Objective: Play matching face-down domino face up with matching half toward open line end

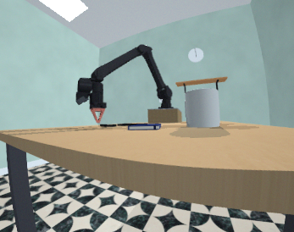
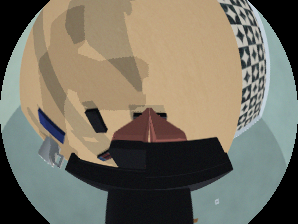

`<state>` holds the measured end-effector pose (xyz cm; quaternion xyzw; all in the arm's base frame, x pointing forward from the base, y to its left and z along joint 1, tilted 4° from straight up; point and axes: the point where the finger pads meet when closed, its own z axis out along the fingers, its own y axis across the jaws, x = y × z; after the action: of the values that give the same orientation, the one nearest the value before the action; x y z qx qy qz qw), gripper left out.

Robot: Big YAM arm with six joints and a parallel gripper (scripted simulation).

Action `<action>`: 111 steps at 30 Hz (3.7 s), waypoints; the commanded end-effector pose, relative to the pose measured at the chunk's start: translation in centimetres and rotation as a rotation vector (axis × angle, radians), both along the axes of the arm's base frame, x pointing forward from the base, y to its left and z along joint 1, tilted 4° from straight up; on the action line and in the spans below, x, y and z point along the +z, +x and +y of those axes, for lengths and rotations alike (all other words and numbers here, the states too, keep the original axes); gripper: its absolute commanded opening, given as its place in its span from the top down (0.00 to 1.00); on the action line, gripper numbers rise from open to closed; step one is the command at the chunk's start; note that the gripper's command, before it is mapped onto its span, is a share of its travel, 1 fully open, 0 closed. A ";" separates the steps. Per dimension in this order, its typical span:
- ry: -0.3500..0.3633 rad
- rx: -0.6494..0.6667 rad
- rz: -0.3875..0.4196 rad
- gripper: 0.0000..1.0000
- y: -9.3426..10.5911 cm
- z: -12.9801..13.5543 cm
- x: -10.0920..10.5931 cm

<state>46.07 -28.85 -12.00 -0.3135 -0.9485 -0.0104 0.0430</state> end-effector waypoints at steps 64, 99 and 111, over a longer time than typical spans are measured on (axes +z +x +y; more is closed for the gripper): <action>-0.039 0.000 -0.062 1.00 1.6 -1.0 10.1; -0.083 -0.498 -0.067 0.57 -0.2 1.0 9.2; -0.116 -0.967 -0.032 0.57 0.0 0.8 9.3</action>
<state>43.92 -27.36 -5.36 -0.6677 -0.7437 0.0148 0.0305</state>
